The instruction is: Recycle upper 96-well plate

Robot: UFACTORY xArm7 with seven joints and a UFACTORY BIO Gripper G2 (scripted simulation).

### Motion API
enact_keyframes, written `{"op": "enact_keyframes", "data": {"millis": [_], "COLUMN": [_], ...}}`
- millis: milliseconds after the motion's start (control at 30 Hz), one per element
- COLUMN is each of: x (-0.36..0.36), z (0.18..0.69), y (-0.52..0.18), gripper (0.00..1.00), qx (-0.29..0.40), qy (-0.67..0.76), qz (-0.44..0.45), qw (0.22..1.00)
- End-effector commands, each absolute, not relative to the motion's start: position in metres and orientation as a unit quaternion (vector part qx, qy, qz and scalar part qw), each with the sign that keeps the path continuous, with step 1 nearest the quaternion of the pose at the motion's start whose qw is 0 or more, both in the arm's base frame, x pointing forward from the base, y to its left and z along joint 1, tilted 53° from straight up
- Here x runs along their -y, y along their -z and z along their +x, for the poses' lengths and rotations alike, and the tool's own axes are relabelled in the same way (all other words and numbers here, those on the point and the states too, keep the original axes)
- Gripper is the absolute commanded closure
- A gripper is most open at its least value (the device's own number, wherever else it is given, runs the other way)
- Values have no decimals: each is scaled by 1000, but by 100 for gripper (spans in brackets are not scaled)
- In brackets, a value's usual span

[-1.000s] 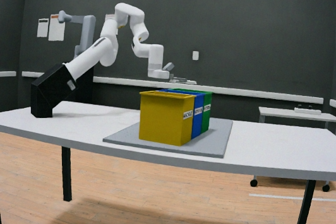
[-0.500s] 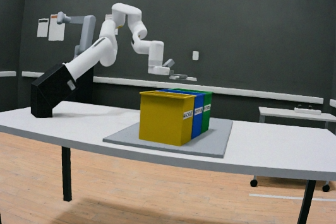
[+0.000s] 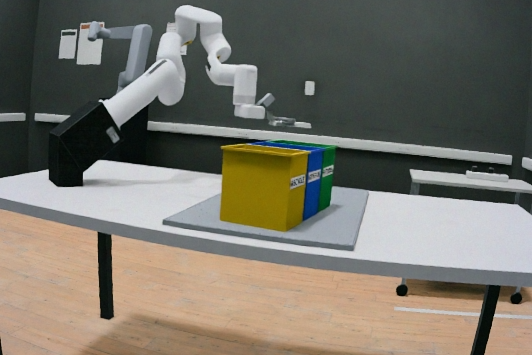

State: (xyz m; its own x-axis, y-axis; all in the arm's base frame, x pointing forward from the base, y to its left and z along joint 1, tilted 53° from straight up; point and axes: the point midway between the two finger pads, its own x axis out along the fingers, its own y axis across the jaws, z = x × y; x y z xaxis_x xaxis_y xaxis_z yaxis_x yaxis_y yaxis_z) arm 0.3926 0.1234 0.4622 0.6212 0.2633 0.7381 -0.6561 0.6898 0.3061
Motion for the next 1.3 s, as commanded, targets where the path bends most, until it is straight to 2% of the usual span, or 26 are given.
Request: {"op": "enact_keyframes", "data": {"millis": [0,600,1267], "x": [-114,-76,-32], "z": [398,417,440], "y": [-456,-425,-389], "gripper": [100,100,100], "qx": [322,230,230], "qy": [-212,24,24], "qz": [308,382,382], "qw": [870,895,895]}}
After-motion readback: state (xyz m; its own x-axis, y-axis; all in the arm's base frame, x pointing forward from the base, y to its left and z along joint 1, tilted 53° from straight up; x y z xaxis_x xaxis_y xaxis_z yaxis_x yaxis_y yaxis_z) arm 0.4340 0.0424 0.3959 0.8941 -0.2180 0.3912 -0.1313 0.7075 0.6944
